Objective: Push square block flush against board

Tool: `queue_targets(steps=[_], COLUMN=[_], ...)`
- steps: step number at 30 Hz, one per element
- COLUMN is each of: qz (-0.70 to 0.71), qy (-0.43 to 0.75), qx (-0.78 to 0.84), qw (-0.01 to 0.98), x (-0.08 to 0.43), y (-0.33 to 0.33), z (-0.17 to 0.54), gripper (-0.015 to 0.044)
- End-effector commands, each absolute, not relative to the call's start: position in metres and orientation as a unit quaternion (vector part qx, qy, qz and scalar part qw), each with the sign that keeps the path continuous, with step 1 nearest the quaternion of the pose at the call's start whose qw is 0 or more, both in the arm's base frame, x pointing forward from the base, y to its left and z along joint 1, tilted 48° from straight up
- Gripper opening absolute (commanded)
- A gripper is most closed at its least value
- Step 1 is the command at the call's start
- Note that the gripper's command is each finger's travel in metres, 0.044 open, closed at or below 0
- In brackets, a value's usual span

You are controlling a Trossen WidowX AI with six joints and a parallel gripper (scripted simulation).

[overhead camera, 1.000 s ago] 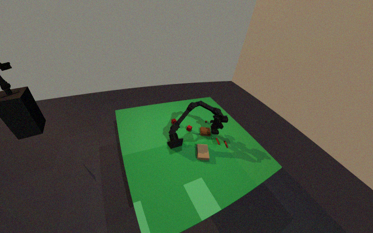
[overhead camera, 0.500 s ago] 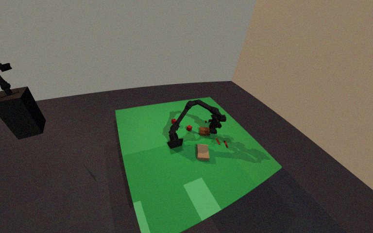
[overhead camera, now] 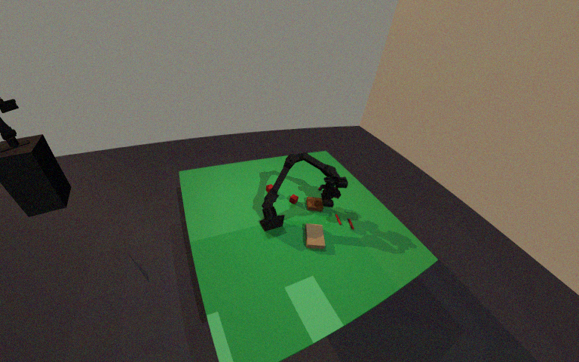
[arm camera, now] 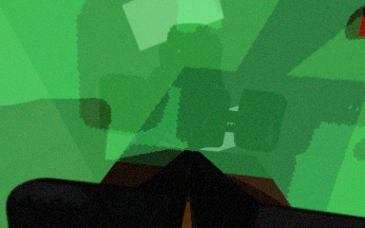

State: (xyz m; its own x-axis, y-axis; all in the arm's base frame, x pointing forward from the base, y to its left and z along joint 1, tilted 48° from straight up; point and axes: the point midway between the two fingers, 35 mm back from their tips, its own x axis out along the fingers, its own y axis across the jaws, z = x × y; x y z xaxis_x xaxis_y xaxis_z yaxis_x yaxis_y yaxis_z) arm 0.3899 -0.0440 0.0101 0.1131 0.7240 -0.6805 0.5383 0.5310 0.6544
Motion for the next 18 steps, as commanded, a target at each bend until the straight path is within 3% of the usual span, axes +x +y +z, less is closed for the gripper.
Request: queue_targets(steps=[1,18], qz=[0.081,0.08], qy=[0.665,0.665], qx=[0.48,0.48], qw=[0.566,0.566], x=[0.382,0.361], y=[-0.038,-0.028], z=[0.01,0.016], gripper=[0.0,0.0])
